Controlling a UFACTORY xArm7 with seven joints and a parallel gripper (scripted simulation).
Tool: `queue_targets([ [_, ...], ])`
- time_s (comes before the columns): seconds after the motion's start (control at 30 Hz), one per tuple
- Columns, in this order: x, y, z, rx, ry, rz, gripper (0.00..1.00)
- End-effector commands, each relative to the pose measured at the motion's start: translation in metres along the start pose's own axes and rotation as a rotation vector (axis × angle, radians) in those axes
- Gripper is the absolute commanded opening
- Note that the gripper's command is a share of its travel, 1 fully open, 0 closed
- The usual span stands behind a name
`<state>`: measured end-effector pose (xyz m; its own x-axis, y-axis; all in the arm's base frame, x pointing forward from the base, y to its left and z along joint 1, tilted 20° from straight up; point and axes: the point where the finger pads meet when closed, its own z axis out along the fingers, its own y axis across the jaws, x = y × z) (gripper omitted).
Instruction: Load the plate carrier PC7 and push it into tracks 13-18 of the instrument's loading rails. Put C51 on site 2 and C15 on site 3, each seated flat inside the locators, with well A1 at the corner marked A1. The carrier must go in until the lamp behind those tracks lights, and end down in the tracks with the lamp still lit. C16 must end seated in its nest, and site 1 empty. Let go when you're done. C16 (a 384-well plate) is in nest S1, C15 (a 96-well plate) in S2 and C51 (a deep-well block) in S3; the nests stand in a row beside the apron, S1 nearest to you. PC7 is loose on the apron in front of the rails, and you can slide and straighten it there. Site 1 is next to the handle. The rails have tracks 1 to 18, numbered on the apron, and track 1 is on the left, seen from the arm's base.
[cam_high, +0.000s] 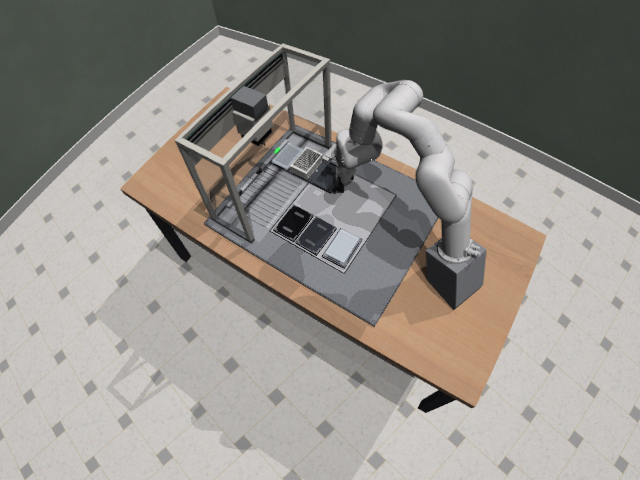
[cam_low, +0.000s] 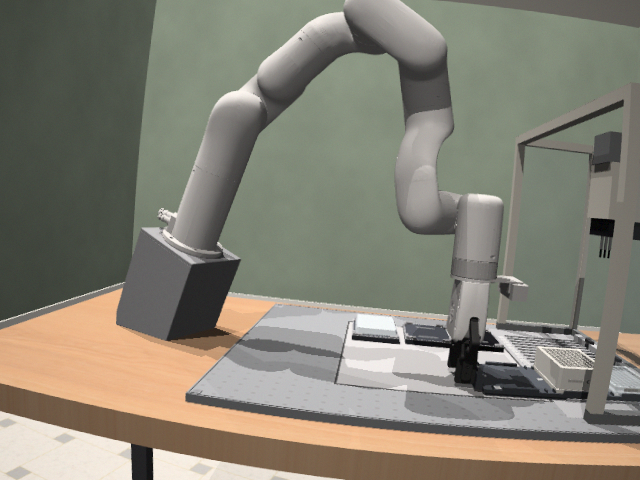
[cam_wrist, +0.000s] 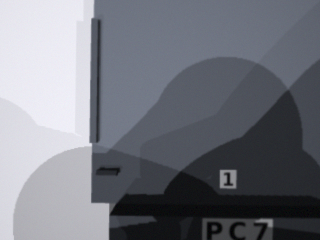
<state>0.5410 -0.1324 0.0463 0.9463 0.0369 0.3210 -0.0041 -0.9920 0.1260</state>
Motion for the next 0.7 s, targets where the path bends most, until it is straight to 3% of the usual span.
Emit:
queue_targets([
  [0.0,0.0017,0.0005,-0.0012,-0.001,0.004,0.0,0.82],
  [0.67,-0.0063,0.0005,-0.0012,-0.001,0.004,0.0,0.82],
])
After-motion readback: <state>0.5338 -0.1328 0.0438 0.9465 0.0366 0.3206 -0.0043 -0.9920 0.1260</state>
